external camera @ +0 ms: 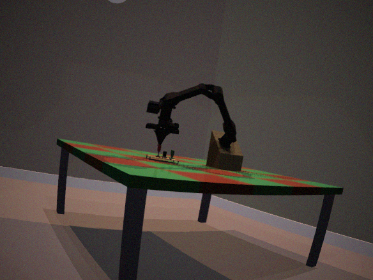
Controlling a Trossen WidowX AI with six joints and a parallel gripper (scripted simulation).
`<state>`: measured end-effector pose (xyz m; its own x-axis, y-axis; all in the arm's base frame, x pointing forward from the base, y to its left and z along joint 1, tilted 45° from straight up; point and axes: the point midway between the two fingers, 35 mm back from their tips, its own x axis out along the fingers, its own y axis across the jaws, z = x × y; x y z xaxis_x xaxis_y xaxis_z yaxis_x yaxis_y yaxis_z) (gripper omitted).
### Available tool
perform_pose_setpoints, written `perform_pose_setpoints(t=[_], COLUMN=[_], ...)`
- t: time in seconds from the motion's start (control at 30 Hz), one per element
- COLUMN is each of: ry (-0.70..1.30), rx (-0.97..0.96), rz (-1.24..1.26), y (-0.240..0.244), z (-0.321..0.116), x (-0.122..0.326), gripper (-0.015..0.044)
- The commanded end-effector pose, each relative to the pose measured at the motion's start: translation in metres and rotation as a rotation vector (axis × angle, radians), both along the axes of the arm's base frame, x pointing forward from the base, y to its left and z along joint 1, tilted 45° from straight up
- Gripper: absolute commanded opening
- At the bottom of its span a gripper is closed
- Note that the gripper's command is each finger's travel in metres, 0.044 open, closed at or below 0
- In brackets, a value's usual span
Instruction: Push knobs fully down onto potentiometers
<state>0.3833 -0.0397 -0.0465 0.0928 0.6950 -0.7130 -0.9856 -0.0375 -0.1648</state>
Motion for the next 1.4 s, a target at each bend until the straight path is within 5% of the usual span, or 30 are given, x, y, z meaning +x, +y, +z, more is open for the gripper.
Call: perform_pose_setpoints(t=[0.0,1.37], ry=[-0.002,-0.002], rx=[0.000,0.000], rz=[0.032,0.032], y=[0.015,0.027], z=[-0.011,-0.023], x=[0.003,0.004], gripper=[0.0000,0.0000])
